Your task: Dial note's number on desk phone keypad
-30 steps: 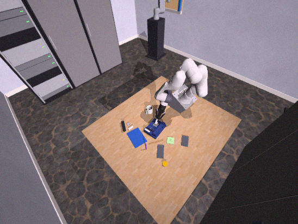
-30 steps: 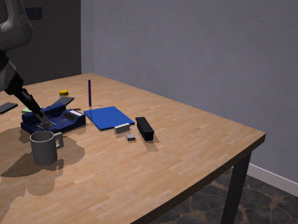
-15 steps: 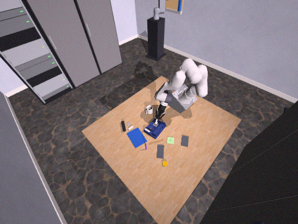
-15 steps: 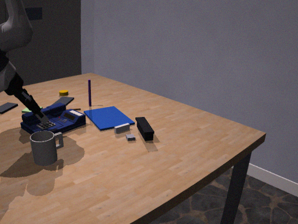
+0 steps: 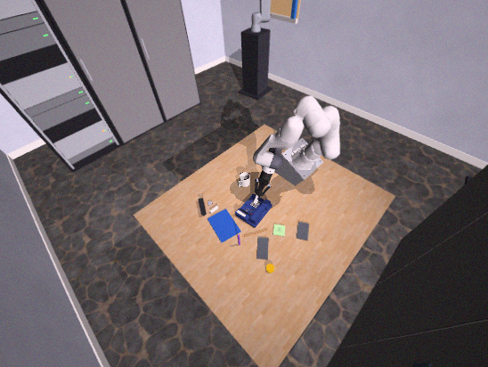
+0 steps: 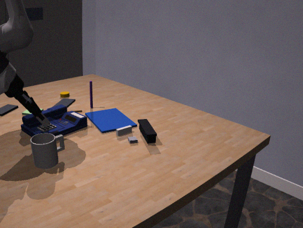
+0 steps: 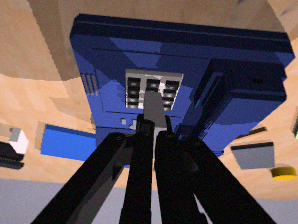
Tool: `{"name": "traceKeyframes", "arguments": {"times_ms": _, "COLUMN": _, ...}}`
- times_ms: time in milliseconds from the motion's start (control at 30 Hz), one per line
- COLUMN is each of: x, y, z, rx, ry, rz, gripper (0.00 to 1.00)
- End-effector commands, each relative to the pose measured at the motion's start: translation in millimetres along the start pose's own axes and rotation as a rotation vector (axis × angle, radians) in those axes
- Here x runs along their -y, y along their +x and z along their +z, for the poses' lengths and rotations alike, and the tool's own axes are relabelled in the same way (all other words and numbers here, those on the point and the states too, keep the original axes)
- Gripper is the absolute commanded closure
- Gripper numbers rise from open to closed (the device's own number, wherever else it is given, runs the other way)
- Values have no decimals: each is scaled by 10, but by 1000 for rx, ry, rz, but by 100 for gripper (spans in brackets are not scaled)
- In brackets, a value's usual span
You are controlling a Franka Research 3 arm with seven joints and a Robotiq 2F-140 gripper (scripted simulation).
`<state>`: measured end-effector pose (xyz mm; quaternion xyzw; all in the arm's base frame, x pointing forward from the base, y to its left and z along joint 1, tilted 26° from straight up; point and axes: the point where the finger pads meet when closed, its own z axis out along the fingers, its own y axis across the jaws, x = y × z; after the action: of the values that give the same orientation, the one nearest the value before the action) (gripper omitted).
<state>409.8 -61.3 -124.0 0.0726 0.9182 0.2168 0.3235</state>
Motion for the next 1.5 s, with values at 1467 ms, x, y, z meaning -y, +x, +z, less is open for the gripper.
{"name": "traceKeyframes", "arguments": {"times_ms": 1467, "x": 8, "y": -285, "z": 77, "rx": 2, "ry": 2, "rz": -6, "gripper": 100}}
